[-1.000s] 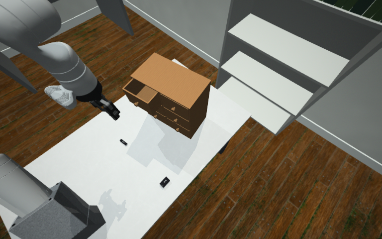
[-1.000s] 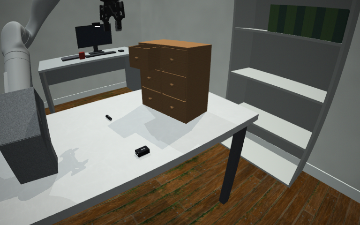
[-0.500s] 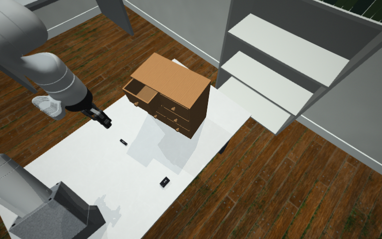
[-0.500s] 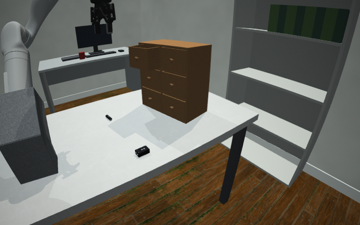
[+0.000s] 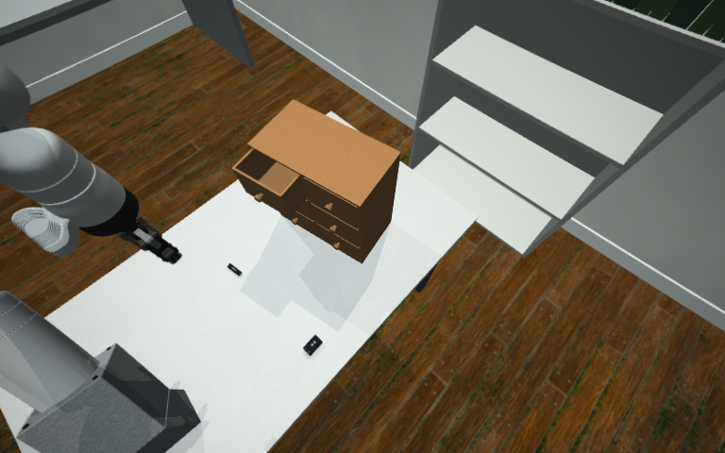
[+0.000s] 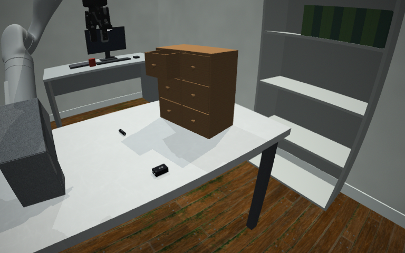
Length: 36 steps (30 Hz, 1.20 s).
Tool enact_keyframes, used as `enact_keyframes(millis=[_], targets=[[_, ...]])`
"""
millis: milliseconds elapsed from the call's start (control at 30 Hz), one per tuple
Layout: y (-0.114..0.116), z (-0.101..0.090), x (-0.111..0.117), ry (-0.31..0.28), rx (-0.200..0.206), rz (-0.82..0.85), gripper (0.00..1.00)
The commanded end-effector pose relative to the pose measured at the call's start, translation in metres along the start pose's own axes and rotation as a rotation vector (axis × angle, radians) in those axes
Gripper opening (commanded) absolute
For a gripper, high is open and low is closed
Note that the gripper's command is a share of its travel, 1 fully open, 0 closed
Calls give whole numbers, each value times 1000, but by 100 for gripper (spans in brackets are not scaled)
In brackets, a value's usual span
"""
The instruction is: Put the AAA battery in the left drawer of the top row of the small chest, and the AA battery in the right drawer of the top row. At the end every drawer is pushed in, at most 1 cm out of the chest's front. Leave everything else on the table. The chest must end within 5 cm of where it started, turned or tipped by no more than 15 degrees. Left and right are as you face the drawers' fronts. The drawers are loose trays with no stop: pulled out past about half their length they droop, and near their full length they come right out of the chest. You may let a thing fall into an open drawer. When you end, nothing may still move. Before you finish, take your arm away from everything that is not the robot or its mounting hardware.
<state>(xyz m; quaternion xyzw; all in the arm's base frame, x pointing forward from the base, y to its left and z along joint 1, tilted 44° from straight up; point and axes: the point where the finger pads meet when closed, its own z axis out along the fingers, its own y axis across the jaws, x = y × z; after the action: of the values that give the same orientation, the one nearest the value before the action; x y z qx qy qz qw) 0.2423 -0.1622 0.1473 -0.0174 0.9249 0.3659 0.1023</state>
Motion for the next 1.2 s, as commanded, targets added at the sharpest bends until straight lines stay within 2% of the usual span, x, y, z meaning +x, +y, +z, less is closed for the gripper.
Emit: enact_keyframes(millis=[0, 533, 1167], targets=[[0, -1, 0, -3, 1, 0, 100], [0, 2, -2, -35, 1, 0, 100], [0, 11, -10, -148, 2, 0, 100]])
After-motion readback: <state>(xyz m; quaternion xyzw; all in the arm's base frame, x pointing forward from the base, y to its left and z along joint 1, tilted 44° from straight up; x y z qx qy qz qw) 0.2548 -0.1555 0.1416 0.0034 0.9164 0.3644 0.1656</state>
